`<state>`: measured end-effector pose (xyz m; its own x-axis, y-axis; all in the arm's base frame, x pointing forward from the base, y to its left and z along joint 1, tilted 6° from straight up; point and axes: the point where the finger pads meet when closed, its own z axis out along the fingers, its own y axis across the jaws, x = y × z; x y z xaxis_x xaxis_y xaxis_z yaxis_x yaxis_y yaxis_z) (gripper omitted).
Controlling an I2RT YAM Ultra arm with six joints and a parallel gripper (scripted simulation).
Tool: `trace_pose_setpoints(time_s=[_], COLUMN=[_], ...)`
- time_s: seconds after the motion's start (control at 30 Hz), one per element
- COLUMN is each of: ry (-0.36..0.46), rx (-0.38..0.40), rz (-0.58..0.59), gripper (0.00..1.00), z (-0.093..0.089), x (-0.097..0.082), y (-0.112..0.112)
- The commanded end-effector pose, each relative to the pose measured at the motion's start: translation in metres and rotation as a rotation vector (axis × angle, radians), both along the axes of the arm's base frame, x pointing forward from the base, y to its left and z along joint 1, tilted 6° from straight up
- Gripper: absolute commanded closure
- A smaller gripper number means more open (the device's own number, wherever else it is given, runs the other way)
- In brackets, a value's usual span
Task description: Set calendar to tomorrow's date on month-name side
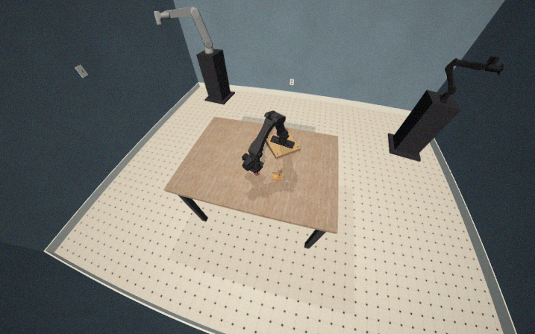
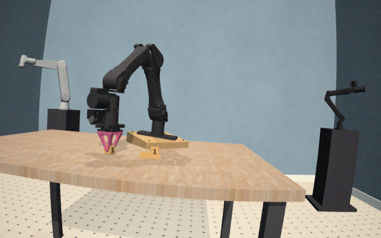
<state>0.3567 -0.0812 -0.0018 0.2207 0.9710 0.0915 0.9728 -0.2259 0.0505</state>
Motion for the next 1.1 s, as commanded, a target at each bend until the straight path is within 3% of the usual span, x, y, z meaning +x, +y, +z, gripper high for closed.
trace_pose_setpoints(time_s=[0.0,1.07], ry=[-0.012,-0.023], rx=[-0.011,-0.014], rz=[0.003,0.000], gripper=[0.74,0.74], z=[0.007,0.005], x=[-0.001,0.006], y=[0.002,-0.001])
